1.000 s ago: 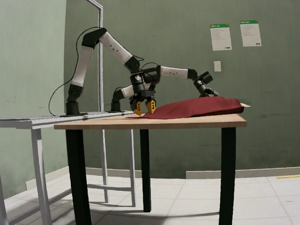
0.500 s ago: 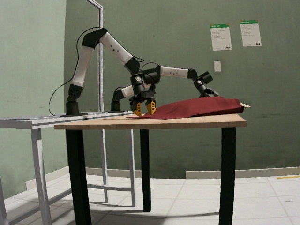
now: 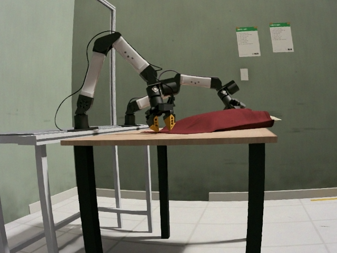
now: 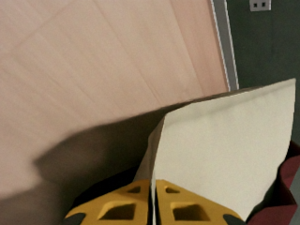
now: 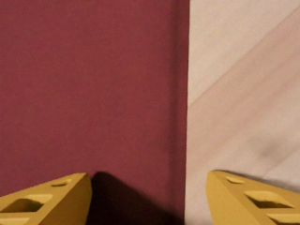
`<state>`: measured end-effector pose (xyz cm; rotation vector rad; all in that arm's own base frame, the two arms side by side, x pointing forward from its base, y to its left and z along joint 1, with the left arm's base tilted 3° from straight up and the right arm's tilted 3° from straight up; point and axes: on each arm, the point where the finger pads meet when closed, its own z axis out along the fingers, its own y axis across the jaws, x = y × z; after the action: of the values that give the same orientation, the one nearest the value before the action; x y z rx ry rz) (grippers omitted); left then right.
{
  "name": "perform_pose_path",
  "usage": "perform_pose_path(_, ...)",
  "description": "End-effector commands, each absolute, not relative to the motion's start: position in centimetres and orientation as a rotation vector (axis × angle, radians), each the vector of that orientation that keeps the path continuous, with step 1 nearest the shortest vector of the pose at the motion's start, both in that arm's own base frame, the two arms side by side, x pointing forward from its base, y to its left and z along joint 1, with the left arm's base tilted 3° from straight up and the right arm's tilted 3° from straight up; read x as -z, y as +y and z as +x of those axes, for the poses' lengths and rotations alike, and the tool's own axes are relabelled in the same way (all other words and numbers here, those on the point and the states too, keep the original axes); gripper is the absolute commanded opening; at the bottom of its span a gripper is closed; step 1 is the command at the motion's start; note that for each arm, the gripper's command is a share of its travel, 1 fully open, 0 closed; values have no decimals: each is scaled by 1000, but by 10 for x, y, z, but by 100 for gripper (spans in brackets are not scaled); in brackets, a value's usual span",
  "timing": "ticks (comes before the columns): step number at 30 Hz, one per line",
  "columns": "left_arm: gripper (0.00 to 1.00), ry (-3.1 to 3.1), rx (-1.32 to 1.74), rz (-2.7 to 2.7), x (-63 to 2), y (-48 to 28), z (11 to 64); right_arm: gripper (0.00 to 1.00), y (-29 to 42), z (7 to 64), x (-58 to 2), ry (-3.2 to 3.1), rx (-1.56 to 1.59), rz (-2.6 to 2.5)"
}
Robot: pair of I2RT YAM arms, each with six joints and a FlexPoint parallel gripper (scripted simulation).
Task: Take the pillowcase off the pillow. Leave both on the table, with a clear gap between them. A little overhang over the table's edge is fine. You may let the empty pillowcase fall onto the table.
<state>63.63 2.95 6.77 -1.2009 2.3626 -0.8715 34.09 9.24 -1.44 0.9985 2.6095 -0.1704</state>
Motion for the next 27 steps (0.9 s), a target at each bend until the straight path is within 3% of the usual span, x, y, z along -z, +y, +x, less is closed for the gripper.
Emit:
perform_pose_path(1, 0, 2367, 898, -1164, -81, 17, 635, 60, 92, 339, 24, 2620, 184, 986)
perform_pose_path(20, 0, 2367, 898, -1164, -81, 17, 635, 60, 94, 344, 17, 2602, 161, 993)
perform_pose_path(27, 0, 2367, 898, -1164, -81, 17, 635, 60, 87, 322, 37, 2680, 235, 1004)
